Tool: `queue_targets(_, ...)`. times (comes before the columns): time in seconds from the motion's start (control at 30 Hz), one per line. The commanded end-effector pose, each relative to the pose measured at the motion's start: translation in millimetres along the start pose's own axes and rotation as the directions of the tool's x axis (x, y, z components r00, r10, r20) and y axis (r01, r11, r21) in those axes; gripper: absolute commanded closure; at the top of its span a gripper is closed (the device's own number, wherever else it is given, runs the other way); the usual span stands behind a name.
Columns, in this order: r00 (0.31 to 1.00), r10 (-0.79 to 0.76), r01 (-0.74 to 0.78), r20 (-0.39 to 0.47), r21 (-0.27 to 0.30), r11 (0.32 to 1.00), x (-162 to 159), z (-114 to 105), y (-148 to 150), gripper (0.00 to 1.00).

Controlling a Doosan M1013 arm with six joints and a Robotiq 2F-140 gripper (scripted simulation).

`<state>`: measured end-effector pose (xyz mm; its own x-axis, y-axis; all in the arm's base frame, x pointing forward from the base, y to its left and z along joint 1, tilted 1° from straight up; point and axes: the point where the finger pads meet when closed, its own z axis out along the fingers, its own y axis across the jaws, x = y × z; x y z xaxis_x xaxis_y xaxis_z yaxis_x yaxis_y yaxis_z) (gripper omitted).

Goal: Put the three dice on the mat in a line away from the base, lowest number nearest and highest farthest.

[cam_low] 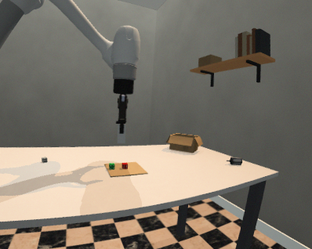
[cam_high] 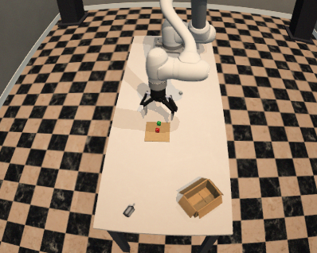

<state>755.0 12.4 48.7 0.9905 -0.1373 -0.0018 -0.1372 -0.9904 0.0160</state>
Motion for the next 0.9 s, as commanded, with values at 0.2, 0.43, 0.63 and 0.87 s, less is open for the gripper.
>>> queue_targets(0.2,0.946,0.324,-0.324,-0.004,-0.002,0.946,-40,-3,-14,0.00)
queue_targets(0.43,0.792,0.610,-0.610,-0.004,0.000,0.792,-81,-3,-25,0.00)
queue_targets(0.63,0.641,0.768,-0.768,-0.004,0.000,0.641,-109,-3,-32,0.00)
queue_targets(0.87,0.409,0.912,-0.912,-0.004,0.002,0.409,-145,-2,-38,0.00)
